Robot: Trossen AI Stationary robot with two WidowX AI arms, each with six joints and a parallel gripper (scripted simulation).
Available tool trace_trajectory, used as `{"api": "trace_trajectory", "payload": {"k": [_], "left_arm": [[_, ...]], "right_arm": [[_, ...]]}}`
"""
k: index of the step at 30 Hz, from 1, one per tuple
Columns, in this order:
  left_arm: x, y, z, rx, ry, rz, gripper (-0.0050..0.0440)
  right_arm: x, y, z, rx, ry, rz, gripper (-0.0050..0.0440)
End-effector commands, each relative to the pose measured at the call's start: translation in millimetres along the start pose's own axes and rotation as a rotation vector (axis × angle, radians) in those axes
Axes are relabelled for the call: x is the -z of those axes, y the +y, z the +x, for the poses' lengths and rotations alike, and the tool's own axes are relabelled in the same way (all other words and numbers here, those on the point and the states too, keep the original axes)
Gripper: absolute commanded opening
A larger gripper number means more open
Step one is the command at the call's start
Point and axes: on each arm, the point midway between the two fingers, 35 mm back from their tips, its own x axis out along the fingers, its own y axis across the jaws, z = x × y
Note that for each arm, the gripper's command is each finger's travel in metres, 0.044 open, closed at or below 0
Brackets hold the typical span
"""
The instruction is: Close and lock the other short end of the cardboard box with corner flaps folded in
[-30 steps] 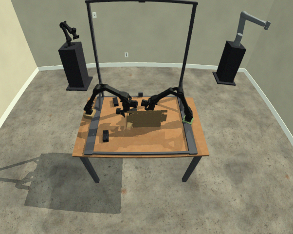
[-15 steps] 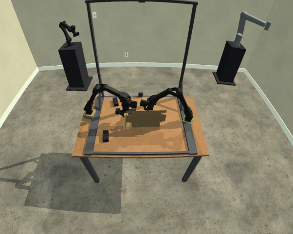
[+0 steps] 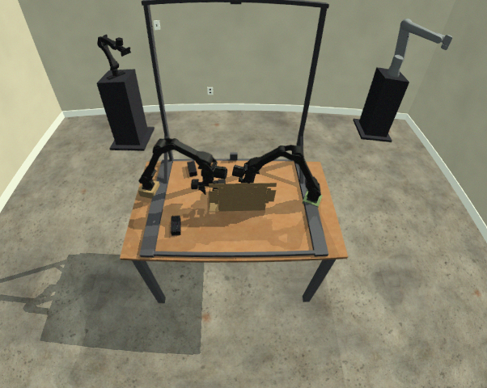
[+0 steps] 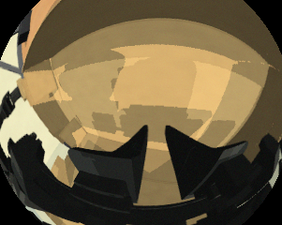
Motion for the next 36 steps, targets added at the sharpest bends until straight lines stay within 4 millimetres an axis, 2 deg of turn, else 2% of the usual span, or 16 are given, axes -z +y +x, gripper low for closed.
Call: {"api": "trace_trajectory", "payload": {"k": [1, 8, 36], "left_arm": [[-7, -8, 13, 0.038, -0.015, 0.014, 0.0103], [-7, -8, 13, 0.038, -0.015, 0.014, 0.0103], [-7, -8, 13, 0.038, -0.015, 0.014, 0.0103]], "right_arm": [[1, -2, -10, 0.028, 0.01, -0.005, 0.0181], [1, -2, -7, 0.028, 0.01, -0.005, 0.0181], [2, -5, 36, 0.028, 0.01, -0.005, 0.0181]]}}
